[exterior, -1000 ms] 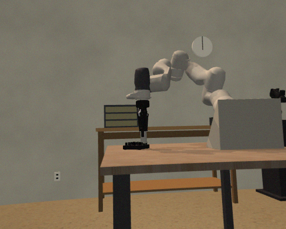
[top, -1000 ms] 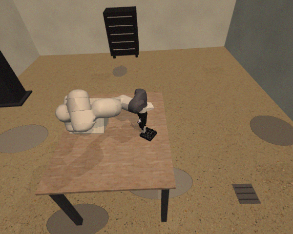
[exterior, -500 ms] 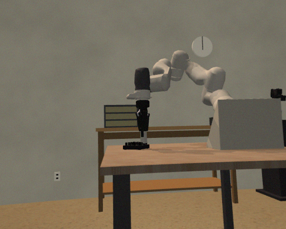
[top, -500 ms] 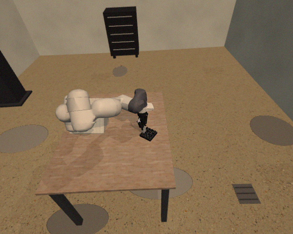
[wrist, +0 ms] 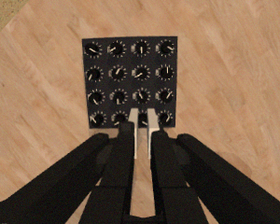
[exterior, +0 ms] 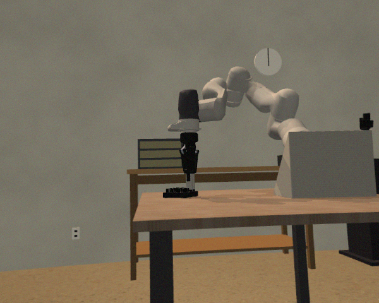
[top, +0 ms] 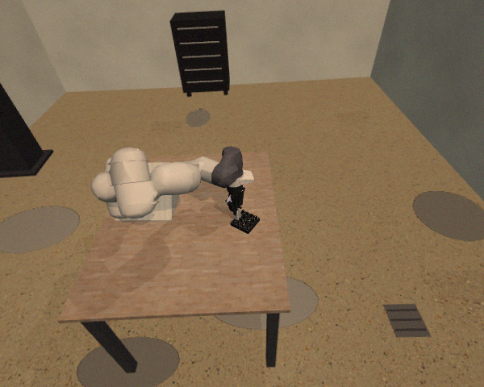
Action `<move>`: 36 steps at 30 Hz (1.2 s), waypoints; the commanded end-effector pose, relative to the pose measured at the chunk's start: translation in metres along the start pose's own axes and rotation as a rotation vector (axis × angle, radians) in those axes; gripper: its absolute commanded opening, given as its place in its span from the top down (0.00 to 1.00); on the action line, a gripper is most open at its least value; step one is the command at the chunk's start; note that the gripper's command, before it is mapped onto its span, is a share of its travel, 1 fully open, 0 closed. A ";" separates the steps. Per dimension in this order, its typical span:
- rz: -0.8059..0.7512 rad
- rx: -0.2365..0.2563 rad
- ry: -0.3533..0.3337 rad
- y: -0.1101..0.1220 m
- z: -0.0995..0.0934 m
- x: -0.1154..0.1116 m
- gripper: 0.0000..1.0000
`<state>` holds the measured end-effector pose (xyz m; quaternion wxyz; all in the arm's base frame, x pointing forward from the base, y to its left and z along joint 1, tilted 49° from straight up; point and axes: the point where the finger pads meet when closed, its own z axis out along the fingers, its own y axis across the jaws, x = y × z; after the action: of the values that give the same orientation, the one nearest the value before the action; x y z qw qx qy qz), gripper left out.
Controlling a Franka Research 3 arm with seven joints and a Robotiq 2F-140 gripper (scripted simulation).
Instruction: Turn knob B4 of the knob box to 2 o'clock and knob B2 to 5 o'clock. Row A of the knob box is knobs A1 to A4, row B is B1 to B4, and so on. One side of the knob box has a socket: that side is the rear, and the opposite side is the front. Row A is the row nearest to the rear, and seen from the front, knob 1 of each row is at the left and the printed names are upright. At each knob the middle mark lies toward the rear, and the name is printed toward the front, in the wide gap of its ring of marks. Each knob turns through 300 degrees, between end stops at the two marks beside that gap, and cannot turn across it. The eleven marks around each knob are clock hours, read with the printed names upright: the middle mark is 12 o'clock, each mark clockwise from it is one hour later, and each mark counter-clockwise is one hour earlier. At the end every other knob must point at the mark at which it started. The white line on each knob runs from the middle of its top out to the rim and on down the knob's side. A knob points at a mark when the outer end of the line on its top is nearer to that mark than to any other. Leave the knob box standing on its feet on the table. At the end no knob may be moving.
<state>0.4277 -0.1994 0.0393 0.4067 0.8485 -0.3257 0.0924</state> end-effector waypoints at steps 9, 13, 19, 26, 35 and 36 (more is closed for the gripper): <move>0.013 0.002 0.002 0.000 0.001 0.000 0.88; 0.013 0.002 0.002 0.000 0.001 0.000 0.88; 0.013 0.002 0.002 0.000 0.001 0.000 0.88; 0.013 0.002 0.002 0.000 0.001 0.000 0.88; 0.013 0.002 0.002 0.000 -0.011 0.000 0.88; 0.013 0.002 0.002 0.000 -0.014 0.000 0.88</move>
<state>0.4292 -0.1953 0.0440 0.4050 0.8463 -0.3321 0.0972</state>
